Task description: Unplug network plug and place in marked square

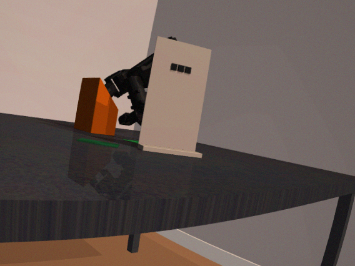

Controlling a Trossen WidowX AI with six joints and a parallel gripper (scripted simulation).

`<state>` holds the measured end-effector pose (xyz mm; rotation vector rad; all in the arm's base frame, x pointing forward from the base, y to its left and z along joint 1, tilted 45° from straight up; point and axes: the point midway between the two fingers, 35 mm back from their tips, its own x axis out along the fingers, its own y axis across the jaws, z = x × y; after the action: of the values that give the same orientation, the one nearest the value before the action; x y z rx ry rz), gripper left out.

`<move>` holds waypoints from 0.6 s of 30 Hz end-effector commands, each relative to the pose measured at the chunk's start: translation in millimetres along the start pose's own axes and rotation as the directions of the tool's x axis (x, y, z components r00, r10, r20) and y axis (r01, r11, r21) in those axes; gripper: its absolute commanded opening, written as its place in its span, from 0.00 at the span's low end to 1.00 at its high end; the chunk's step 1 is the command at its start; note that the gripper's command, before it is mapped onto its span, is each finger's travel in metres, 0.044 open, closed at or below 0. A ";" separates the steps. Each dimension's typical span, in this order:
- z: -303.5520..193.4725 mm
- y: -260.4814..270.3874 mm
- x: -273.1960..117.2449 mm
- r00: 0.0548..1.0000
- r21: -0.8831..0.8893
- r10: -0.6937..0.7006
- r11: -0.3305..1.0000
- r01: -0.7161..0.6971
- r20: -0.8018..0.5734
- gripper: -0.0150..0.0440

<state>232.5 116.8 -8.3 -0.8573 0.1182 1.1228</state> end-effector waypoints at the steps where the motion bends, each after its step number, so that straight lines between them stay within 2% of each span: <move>1: -0.6 2.4 2.0 1.000 0.006 0.000 1.000 0.000 -0.004 0.25; 18: 1.7 9.3 9.0 1.000 0.008 -0.003 1.000 0.003 0.000 0.25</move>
<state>229.3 125.1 -14.6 -0.8539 0.1154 1.1210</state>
